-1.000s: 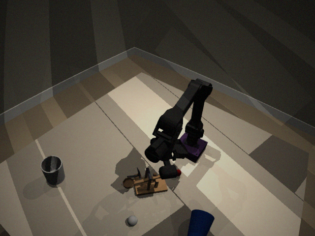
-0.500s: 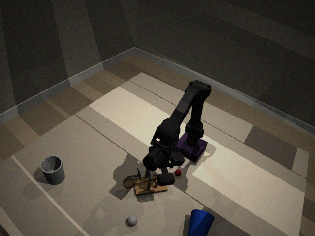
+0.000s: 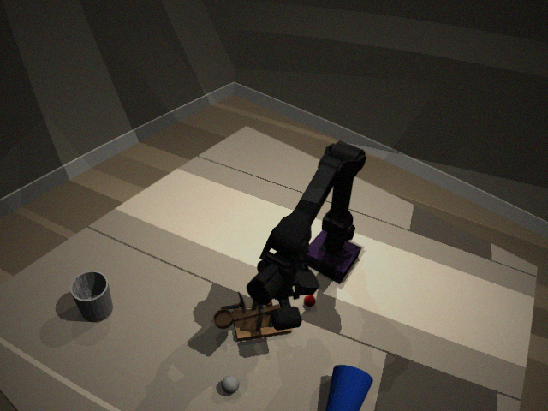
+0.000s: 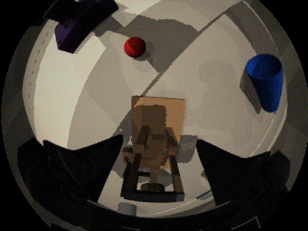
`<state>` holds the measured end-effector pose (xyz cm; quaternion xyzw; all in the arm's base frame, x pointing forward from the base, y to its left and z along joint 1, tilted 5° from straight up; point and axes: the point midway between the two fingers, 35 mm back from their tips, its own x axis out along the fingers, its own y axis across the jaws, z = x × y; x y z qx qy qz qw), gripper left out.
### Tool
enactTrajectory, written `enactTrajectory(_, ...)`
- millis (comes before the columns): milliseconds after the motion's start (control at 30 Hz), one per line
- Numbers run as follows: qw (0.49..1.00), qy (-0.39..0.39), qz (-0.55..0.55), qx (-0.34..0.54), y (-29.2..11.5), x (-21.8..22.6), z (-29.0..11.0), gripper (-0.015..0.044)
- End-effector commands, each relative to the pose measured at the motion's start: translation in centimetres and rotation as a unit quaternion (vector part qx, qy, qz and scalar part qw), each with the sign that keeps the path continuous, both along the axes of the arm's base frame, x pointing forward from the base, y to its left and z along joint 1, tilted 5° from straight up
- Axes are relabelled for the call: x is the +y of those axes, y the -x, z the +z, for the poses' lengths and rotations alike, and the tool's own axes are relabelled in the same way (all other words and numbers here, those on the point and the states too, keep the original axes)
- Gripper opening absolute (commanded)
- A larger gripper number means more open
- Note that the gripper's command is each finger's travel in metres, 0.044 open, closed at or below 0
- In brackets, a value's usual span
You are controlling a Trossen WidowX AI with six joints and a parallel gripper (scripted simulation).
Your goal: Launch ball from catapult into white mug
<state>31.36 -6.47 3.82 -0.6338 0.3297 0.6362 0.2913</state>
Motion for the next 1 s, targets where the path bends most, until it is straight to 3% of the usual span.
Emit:
enactTrajectory(0,1.000,0.001,0.002,0.007,0.4,-0.1,-1.0,0.0440)
enactTrajectory(533,1.000,0.001,0.002,0.007,0.6,-0.1,-2.7,0.0440)
enactTrajectory(867,1.000,0.000,0.000,0.003,0.3,-0.1,-2.3,0.0177)
enactTrajectory(967,1.000,0.000,0.000,0.003,0.3,-0.1,-2.3,0.0157)
